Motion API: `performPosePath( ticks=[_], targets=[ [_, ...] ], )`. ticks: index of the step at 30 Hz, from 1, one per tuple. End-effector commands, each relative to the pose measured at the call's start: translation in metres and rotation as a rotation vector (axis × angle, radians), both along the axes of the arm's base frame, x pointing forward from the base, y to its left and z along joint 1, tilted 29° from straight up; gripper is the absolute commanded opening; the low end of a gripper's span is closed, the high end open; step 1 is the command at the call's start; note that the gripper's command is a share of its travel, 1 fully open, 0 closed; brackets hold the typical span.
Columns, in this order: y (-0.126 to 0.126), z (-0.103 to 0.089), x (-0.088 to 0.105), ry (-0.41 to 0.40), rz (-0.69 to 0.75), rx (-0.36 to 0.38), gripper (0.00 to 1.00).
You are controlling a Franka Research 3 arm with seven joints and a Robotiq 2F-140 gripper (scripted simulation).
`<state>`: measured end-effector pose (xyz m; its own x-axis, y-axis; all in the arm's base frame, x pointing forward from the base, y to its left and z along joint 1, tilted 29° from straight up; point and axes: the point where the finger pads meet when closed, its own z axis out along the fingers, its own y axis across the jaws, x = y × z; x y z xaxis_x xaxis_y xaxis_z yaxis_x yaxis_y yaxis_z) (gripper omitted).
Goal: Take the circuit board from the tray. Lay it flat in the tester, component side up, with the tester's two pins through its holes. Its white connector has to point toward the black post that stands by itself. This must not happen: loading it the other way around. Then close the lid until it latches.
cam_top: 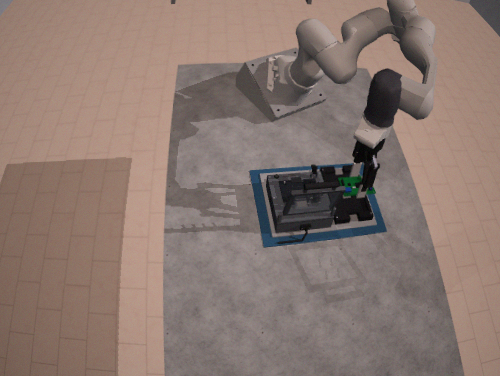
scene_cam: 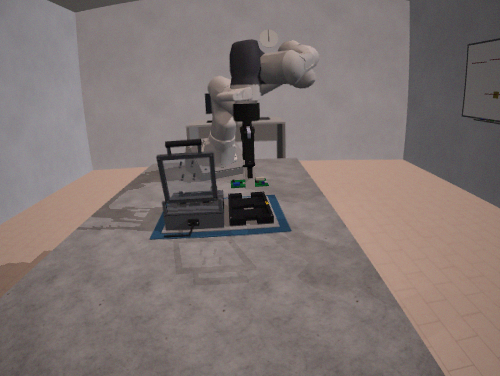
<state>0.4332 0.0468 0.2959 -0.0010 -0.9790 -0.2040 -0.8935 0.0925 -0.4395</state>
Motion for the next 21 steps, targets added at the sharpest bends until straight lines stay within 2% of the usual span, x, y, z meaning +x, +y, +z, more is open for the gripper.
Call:
performPosePath(
  ticks=[1,13,21],
  targets=[
    [-0.001,0.001,-0.001,0.001,-0.005,0.0,0.46],
    [-0.009,-0.001,-0.003,0.001,-0.005,0.0,0.46],
    [-0.024,-0.005,-0.007,0.001,-0.005,0.0,0.46]
  ],
)
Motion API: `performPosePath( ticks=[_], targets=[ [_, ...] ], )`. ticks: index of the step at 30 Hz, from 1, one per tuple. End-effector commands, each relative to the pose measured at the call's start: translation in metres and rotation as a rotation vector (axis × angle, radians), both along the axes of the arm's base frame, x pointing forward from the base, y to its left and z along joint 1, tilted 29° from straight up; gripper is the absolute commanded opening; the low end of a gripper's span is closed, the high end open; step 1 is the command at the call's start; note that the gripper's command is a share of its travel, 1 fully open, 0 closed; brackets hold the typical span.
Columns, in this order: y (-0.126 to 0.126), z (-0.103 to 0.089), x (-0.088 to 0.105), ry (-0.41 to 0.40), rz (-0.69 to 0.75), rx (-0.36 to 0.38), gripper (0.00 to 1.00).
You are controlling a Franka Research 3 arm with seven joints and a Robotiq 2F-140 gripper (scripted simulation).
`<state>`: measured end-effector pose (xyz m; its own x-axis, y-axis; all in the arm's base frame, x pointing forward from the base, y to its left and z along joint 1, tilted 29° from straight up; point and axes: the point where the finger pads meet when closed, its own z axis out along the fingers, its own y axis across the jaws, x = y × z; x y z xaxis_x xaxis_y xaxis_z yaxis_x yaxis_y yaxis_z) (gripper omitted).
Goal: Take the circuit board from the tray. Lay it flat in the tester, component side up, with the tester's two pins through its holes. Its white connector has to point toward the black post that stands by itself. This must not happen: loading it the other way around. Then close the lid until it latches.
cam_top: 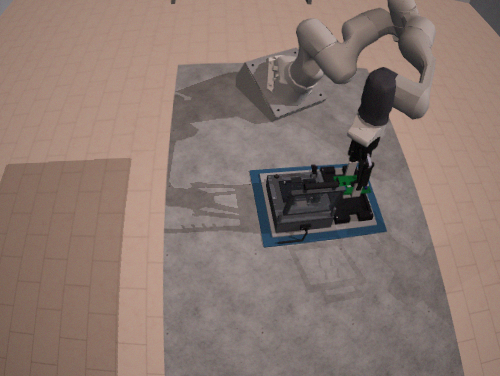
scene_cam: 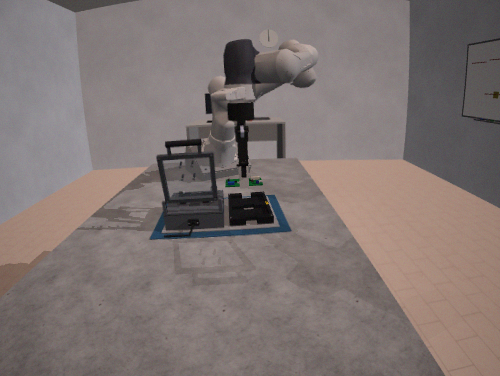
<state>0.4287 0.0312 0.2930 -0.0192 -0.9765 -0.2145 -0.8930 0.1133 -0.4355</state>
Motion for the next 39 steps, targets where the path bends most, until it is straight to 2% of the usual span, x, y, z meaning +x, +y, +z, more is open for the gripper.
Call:
performPosePath(
  ticks=[1,9,24,26,39],
  targets=[
    [-0.011,-0.002,-0.003,-0.002,0.013,-0.011,0.46],
    [-0.027,-0.007,-0.007,-0.002,0.013,-0.011,0.46],
    [-0.081,-0.02,-0.022,-0.002,0.013,-0.011,0.46],
    [-0.081,-0.02,-0.022,-0.002,0.013,-0.011,0.46],
    [-0.122,-0.03,-0.033,-0.002,0.013,-0.011,0.46]
  ],
)
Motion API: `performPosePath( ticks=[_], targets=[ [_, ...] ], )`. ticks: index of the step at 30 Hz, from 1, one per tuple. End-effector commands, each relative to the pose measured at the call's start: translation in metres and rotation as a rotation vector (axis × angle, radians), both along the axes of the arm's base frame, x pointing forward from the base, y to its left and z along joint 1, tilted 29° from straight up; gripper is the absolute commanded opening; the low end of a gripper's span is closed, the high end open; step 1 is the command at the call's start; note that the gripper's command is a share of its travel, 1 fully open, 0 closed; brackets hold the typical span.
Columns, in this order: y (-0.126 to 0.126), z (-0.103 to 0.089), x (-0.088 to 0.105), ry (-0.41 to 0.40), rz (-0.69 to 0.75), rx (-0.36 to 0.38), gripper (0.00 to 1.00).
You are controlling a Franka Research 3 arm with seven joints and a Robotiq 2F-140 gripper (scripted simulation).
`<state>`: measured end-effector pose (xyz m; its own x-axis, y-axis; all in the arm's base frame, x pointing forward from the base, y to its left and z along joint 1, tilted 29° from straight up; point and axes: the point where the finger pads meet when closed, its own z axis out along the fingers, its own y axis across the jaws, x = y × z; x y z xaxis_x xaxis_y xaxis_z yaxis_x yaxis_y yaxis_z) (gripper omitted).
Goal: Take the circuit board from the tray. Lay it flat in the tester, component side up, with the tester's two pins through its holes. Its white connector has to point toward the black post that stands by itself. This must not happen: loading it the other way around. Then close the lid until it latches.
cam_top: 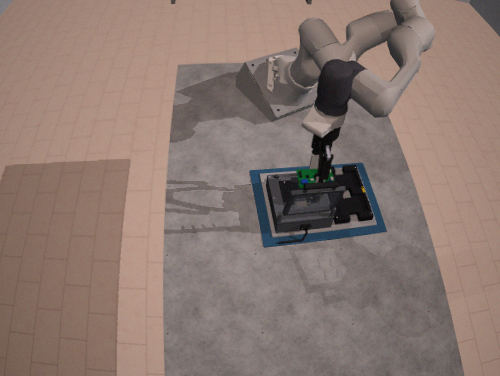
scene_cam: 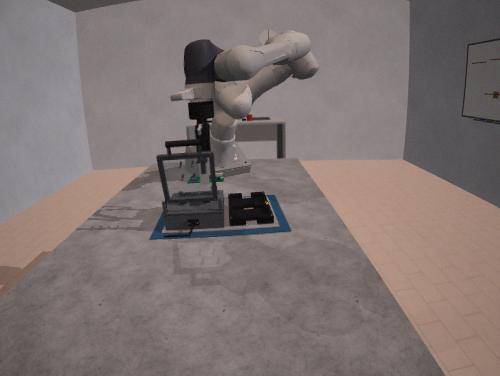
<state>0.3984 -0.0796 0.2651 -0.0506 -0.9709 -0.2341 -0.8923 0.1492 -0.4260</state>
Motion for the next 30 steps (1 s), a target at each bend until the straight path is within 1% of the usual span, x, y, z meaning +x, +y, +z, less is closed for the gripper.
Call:
performPosePath(
  ticks=[1,16,30],
  targets=[
    [-0.013,-0.003,-0.003,-0.01,0.044,-0.031,0.46],
    [-0.034,-0.008,-0.009,-0.01,0.044,-0.031,0.46],
    [-0.039,-0.009,-0.01,-0.01,0.044,-0.031,0.46]
  ],
)
